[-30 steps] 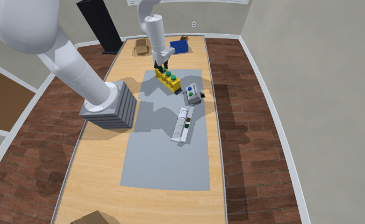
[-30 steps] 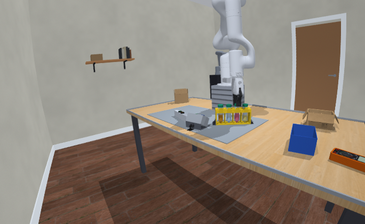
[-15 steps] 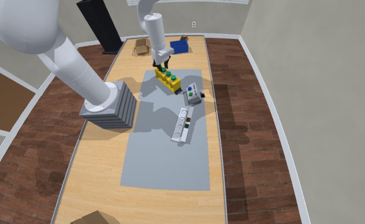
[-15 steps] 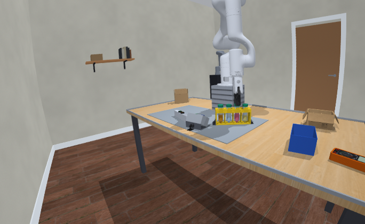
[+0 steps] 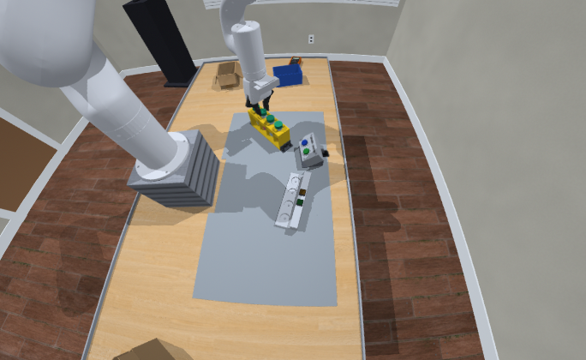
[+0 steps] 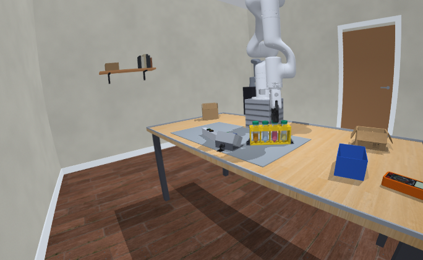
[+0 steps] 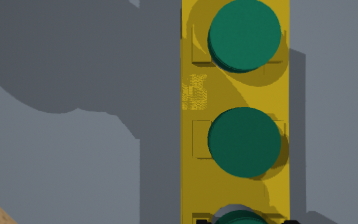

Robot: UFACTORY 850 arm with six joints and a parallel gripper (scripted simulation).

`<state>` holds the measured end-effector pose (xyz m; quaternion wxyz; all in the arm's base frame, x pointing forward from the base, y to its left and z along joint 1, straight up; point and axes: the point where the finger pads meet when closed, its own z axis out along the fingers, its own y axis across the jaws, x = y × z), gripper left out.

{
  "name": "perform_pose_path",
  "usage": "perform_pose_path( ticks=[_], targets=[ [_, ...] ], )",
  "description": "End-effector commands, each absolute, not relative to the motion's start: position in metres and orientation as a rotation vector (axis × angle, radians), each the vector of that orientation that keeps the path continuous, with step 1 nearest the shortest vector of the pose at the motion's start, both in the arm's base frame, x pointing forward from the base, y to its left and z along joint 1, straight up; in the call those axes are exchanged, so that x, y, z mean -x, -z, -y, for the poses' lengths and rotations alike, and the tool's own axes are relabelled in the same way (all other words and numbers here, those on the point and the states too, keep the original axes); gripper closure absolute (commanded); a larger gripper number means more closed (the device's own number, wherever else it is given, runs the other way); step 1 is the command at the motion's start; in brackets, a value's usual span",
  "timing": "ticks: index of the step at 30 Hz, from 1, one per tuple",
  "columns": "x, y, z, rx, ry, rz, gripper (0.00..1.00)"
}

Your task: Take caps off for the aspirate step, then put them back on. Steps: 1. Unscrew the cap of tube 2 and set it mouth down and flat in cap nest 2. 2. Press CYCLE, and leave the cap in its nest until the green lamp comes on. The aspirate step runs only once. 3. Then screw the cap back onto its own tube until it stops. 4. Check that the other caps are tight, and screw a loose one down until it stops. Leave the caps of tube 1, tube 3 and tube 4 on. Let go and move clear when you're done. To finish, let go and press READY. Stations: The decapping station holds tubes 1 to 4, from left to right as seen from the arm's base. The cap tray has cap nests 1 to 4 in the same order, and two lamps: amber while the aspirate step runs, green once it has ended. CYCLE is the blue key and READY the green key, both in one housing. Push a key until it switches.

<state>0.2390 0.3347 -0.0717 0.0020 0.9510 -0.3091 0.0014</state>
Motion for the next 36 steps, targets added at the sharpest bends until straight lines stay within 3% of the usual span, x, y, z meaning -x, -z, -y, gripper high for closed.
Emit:
perform_pose_path(
  ticks=[1, 21, 30, 36],
  targets=[
    [-0.239, 0.071, -0.335, -2.985, -0.005, 0.97, 1.0],
    [-0.239, 0.036, -0.335, -2.986, -0.003, 0.97, 1.0],
    [-0.27, 0.036, -0.286, -3.138, -0.002, 0.1, 1.0],
    [-0.288, 0.035, -0.258, -3.137, -0.003, 0.1, 1.0]
  ],
)
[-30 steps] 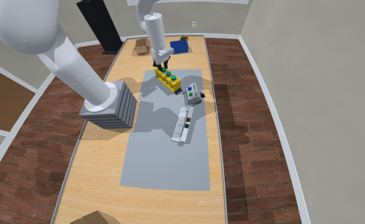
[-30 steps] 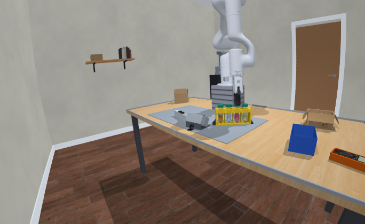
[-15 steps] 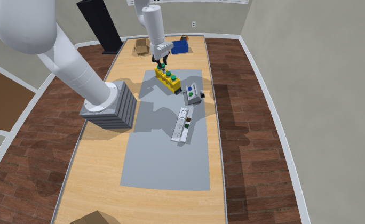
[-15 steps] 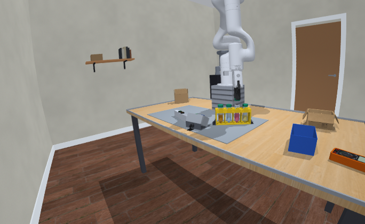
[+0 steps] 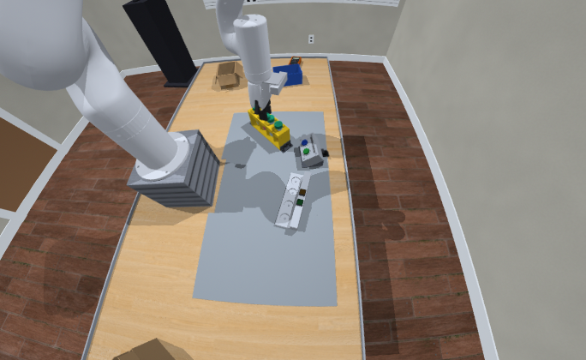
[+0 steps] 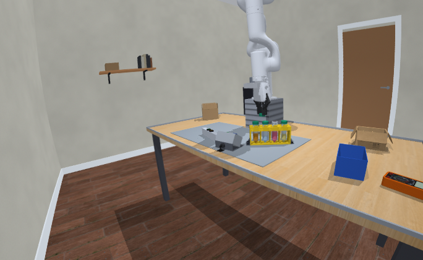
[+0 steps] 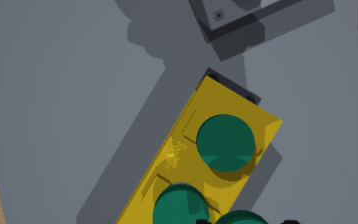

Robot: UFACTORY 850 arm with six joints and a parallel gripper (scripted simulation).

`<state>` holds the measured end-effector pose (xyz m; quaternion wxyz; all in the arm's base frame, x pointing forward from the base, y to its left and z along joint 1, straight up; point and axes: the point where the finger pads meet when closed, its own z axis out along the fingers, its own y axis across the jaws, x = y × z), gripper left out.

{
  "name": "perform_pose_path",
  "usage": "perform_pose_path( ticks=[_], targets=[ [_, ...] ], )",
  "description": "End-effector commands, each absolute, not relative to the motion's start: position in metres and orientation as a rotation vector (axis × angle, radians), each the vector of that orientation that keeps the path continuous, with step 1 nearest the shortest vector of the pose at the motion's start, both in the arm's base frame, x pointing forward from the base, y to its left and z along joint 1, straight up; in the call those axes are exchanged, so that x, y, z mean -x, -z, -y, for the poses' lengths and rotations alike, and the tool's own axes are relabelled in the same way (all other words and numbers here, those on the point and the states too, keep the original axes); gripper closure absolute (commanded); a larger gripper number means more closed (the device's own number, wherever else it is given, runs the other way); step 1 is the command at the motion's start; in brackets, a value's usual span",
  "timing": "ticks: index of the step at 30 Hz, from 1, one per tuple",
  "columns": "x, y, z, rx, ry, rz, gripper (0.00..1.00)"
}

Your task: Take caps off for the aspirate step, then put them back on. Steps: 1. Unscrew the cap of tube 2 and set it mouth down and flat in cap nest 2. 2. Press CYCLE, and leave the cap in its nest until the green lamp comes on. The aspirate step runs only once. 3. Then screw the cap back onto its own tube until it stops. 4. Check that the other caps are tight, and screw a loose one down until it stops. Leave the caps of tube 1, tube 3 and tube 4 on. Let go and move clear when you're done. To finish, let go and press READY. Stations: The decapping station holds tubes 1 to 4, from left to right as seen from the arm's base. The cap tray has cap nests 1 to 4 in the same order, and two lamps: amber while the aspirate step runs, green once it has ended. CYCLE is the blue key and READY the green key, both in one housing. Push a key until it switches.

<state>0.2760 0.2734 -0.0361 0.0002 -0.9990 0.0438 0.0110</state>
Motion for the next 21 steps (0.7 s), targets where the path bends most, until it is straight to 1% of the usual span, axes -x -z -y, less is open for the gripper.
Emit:
perform_pose_path(
  ticks=[1, 21],
  targets=[
    [-0.288, 0.035, -0.258, 3.143, 0.003, -0.1, 1.0],
    [-0.354, 0.035, -0.152, 3.143, 0.003, -0.1, 1.0]
  ],
)
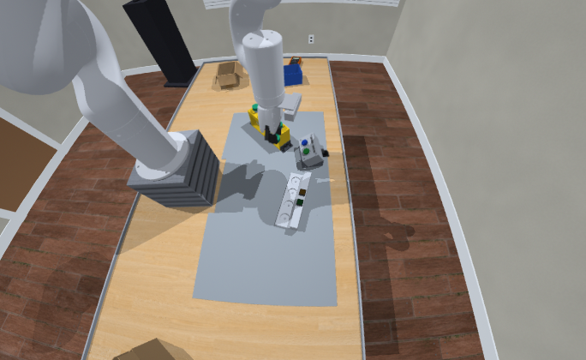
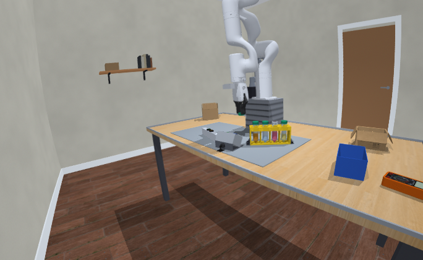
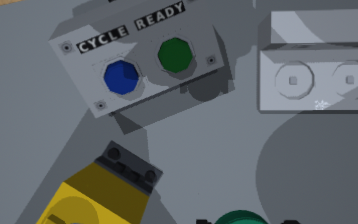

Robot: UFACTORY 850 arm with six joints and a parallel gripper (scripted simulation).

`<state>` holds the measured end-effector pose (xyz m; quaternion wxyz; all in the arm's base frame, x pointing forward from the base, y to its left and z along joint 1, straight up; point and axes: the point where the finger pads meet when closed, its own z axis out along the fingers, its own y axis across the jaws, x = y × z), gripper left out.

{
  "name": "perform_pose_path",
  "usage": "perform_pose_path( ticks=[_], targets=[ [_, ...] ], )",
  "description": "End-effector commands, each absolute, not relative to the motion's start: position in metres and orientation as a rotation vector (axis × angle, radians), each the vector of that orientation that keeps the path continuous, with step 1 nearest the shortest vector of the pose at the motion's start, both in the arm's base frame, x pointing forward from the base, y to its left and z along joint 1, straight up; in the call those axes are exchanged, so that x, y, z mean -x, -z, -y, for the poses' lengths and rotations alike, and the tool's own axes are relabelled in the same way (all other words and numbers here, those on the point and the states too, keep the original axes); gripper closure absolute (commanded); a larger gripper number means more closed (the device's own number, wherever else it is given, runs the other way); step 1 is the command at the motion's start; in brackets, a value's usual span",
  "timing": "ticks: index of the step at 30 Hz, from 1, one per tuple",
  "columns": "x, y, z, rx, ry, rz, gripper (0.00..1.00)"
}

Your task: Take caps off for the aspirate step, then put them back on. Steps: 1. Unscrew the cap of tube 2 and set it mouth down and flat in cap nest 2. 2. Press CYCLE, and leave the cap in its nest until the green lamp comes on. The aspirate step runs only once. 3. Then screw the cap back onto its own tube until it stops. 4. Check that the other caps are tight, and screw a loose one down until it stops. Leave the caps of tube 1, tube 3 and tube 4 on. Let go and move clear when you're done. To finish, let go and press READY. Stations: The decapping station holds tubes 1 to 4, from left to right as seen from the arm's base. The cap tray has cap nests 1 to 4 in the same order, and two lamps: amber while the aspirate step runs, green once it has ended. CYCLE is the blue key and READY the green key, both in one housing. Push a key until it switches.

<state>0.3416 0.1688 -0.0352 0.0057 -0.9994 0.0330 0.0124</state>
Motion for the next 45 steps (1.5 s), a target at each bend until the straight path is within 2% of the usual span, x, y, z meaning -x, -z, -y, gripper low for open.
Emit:
perform_pose_path(
  ticks=[1, 22, 32, 45],
  targets=[
    [-0.359, 0.035, -0.144, 3.143, 0.003, -0.1, 1.0],
    [-0.425, 0.034, -0.038, 3.144, 0.004, -0.1, 1.0],
    [-0.427, 0.034, -0.036, 3.144, 0.004, -0.1, 1.0],
    [-0.427, 0.099, -0.036, 3.143, 0.004, -0.1, 1.0]
  ],
)
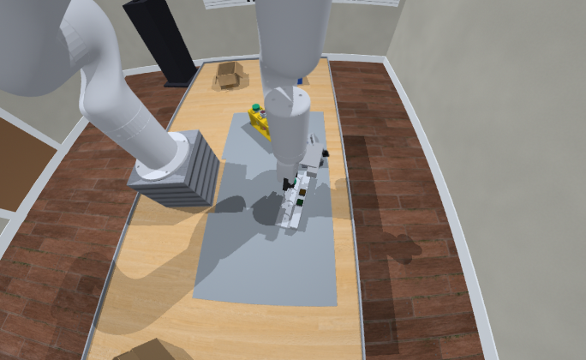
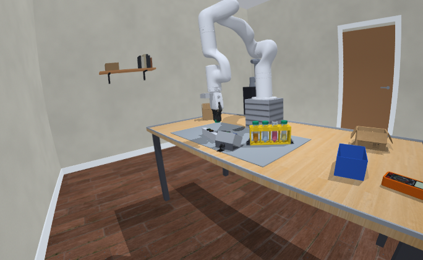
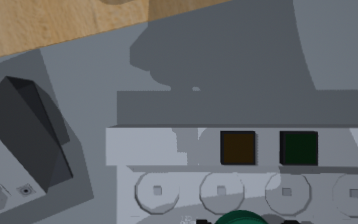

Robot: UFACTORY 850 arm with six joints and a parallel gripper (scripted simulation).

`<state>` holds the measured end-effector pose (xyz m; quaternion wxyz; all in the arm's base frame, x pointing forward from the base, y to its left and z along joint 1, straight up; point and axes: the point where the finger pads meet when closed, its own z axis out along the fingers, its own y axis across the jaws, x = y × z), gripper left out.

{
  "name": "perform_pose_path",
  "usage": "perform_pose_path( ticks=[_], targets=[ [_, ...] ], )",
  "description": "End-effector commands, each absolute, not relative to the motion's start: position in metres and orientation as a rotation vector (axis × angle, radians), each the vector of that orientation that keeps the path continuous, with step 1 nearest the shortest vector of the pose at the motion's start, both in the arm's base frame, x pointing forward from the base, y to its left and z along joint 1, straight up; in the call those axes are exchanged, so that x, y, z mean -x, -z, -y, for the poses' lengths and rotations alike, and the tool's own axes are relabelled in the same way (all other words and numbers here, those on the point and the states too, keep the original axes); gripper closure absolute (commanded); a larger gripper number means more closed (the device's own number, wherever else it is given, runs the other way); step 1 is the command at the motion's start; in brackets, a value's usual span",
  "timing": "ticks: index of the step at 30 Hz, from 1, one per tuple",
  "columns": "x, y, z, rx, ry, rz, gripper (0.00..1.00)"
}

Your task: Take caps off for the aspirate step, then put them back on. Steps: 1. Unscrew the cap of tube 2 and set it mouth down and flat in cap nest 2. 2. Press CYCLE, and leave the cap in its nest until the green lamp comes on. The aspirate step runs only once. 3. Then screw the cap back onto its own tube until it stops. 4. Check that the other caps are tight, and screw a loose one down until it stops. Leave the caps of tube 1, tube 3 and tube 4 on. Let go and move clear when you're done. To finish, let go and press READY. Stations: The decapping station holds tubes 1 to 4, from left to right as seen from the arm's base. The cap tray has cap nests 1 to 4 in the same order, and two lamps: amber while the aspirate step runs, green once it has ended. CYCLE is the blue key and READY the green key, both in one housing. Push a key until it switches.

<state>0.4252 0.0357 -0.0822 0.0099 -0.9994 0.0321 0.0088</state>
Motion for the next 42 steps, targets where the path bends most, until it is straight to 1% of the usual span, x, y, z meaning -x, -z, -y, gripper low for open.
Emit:
perform_pose_path(
  ticks=[1, 4, 15, 42],
  targets=[
    [-0.427, 0.104, -0.036, 3.143, 0.004, -0.1, 1.0],
    [-0.427, 0.109, -0.036, 3.143, 0.004, -0.1, 1.0],
    [-0.427, 0.162, -0.035, 3.144, 0.004, -0.1, 1.0],
    [-0.427, 0.168, -0.035, 3.144, 0.004, -0.1, 1.0]
  ],
)
